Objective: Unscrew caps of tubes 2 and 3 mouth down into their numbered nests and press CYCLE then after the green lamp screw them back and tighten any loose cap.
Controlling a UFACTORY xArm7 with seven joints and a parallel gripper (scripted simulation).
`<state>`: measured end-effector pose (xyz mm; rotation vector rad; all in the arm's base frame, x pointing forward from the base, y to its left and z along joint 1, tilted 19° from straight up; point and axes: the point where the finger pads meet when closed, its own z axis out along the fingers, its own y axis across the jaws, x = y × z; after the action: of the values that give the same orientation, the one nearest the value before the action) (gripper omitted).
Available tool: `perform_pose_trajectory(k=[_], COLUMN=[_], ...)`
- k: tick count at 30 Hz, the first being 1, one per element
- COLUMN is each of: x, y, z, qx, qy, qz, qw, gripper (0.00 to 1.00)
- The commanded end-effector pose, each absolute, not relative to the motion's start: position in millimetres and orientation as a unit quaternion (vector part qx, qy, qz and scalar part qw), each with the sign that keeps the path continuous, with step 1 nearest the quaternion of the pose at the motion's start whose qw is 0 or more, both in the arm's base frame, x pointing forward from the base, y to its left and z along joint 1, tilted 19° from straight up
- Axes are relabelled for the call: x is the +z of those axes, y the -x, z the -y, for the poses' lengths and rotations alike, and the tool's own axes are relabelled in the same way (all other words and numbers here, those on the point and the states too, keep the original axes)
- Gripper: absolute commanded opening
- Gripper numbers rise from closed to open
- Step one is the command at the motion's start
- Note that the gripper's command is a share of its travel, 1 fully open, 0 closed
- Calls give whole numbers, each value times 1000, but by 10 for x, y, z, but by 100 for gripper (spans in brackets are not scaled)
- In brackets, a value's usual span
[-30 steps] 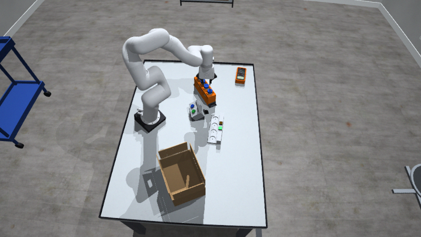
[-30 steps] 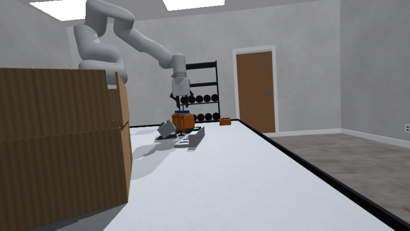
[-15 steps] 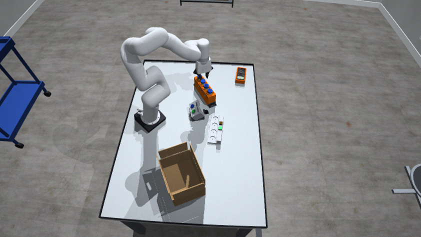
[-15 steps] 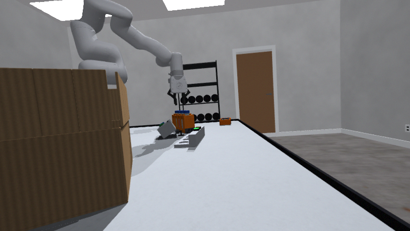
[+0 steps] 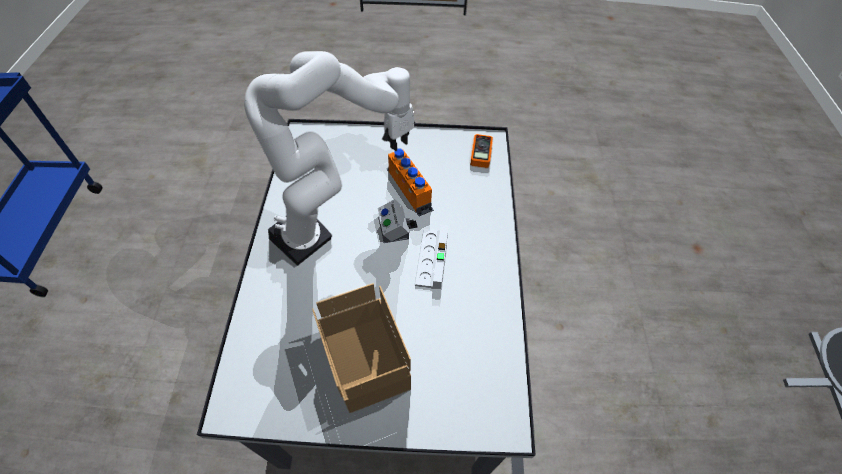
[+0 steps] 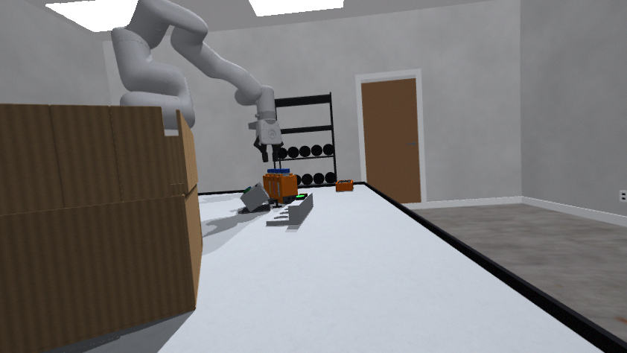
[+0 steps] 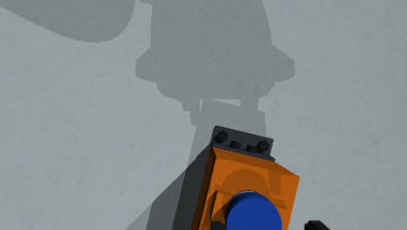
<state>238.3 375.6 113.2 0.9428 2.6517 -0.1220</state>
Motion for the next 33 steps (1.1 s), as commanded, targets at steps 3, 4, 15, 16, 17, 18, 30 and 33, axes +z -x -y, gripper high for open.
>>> perform_pose_trajectory(k=[3, 4, 15, 16, 17, 18, 30, 33], x=[1028, 1000, 833, 833, 833, 833, 776, 771], y=[-2415, -2423, -2472, -2472, -2472, -2472, -2487, -2489], z=[-3756, -3751, -3723, -3723, -3723, -3723, -3712, -3711], qx=[-40, -40, -40, -40, -40, -40, -40, -40], qy=[-329, -329, -329, -329, -329, -329, -329, -329], qz=[-929, -929, -929, -929, -929, -929, -929, -929], qw=[162, 162, 162, 162, 162, 162, 162, 162], gripper=[46, 46, 46, 46, 46, 46, 46, 46])
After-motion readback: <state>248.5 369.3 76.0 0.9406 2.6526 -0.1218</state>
